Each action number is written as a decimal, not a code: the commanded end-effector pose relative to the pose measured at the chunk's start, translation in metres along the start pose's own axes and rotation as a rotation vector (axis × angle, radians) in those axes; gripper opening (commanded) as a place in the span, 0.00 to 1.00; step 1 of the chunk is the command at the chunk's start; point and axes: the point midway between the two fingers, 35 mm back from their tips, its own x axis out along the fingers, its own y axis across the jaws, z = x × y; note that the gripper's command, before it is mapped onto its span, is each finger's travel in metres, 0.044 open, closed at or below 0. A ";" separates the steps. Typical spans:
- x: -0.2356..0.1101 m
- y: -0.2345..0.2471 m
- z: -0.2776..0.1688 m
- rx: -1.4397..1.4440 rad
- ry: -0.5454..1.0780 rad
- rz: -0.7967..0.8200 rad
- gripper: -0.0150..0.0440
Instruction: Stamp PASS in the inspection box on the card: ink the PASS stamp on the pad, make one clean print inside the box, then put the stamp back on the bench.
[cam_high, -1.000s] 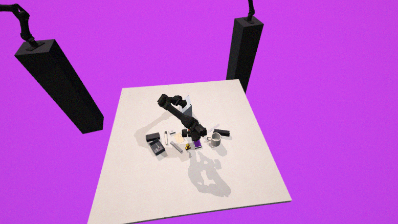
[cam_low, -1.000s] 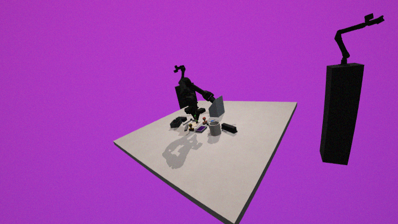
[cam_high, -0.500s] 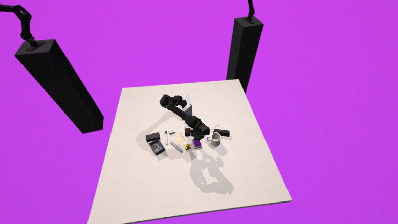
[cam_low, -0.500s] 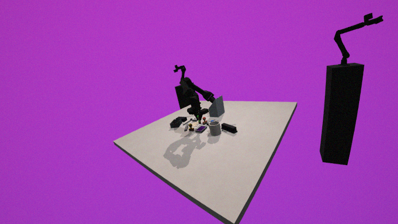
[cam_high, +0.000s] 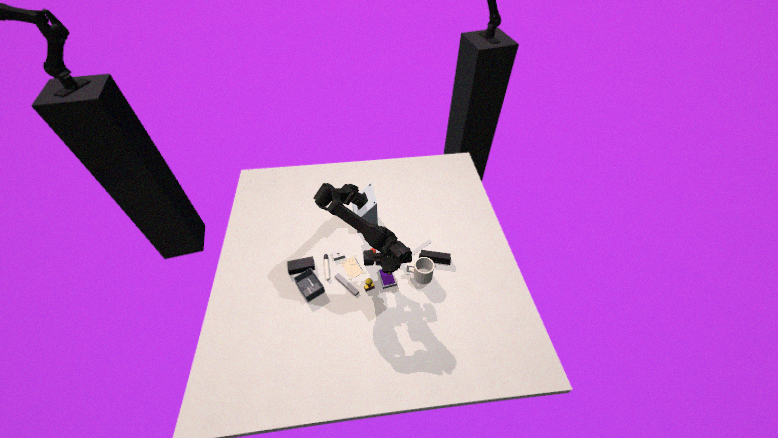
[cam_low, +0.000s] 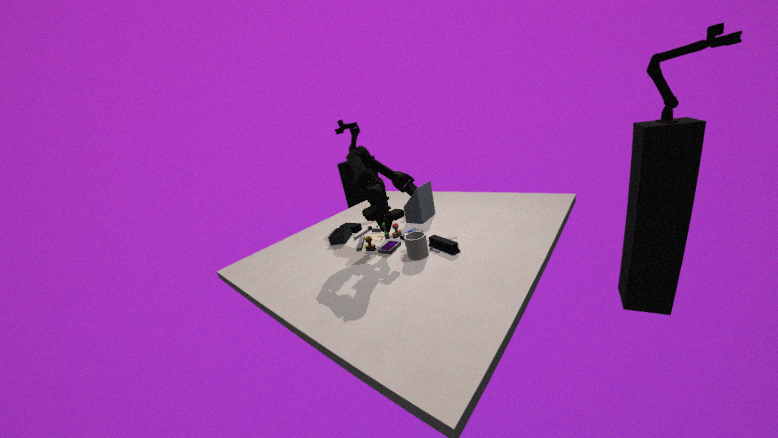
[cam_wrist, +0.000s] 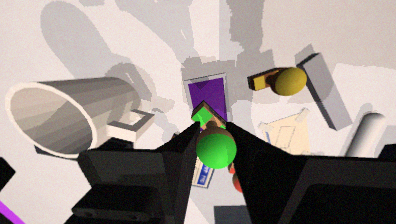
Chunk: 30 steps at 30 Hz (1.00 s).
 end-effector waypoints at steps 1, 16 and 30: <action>0.003 0.000 -0.001 -0.008 0.000 -0.005 0.25; 0.013 0.000 -0.001 -0.008 0.000 -0.006 0.25; 0.023 0.000 -0.002 -0.008 0.000 -0.007 0.25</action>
